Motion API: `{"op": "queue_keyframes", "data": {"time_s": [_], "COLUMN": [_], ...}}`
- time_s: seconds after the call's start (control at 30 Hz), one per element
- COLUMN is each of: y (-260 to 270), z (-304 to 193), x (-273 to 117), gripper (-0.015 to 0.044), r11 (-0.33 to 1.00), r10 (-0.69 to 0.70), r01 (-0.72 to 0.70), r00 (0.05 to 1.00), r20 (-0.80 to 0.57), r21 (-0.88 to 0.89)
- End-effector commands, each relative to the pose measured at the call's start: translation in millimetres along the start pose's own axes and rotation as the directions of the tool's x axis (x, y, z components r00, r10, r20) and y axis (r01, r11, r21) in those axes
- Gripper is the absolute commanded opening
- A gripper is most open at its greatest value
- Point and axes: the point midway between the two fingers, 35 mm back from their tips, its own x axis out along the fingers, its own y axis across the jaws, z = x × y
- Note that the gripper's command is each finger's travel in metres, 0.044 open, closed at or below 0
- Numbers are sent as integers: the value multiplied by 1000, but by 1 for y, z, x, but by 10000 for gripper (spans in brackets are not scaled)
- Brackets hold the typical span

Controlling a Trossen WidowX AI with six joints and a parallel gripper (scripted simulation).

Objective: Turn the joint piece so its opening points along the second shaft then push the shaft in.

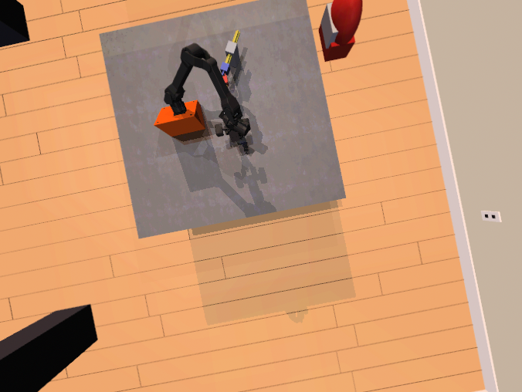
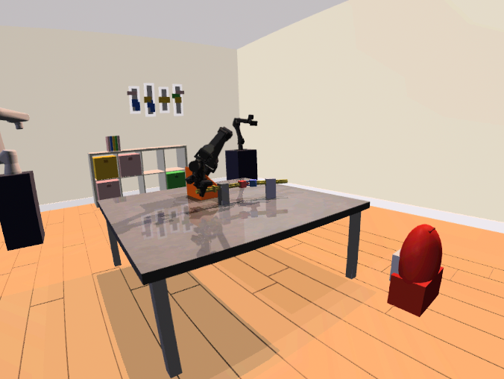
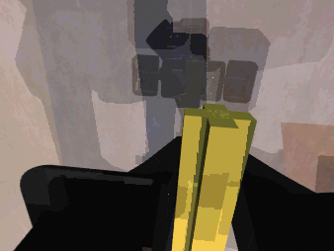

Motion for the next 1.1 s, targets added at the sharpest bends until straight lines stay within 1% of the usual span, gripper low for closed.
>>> {"op": "queue_keyframes", "data": {"time_s": [0.0, 0.53, 1.03, 1.07], "y": [0, 0, 0, 0], "z": [-10, -33, -30, -30], "x": [1, 1, 0, 0], "gripper": [0, 0, 0, 26], "r11": [1000, 1000, 1000, 1000], "r10": [-1, -1, -2, -2], "r01": [1, 1, 2, 2], "r00": [1000, 1000, 1000, 1000], "r20": [-4, -5, -2, -2], "r21": [1, 2, 2, 2]}}
